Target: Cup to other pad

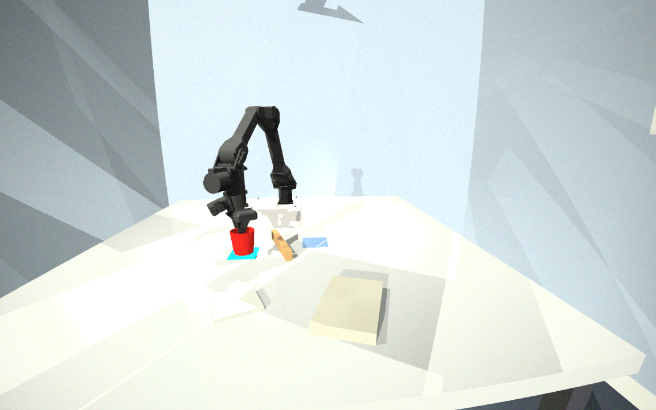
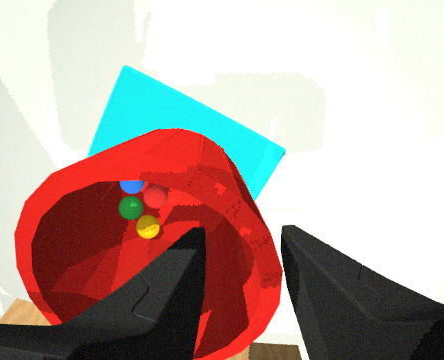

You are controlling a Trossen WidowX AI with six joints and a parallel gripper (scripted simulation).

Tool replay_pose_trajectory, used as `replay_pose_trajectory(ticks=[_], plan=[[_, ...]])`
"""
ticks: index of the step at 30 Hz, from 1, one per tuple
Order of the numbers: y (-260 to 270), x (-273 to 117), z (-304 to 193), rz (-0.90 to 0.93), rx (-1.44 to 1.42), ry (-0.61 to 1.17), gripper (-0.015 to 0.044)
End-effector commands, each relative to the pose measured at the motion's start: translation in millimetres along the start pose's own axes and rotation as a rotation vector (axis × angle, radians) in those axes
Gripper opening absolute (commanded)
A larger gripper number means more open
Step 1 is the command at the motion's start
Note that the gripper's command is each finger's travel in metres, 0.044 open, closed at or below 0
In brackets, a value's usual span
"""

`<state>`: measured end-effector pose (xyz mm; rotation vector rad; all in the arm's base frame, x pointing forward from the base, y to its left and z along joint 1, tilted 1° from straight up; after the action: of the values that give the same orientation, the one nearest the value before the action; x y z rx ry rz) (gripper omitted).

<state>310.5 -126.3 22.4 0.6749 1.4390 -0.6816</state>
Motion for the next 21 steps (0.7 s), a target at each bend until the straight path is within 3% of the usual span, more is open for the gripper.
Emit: replay_pose_trajectory(ticks=[1, 21], plan=[[1, -10, 2, 0.006, -0.001, -0.012, 0.0128], [0, -46, -3, 0.002, -0.005, -0.012, 0.0128]])
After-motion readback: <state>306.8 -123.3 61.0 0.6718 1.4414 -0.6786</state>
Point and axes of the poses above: the point midway between the two fingers, 35 mm back from their tips, its own x axis out along the fingers, its own y axis across the jaws, z = x × y, the point moved 1 cm from there along -x, back along the fingers, and after that the axes turned 10 degrees about -x, right-handed, at the moved point
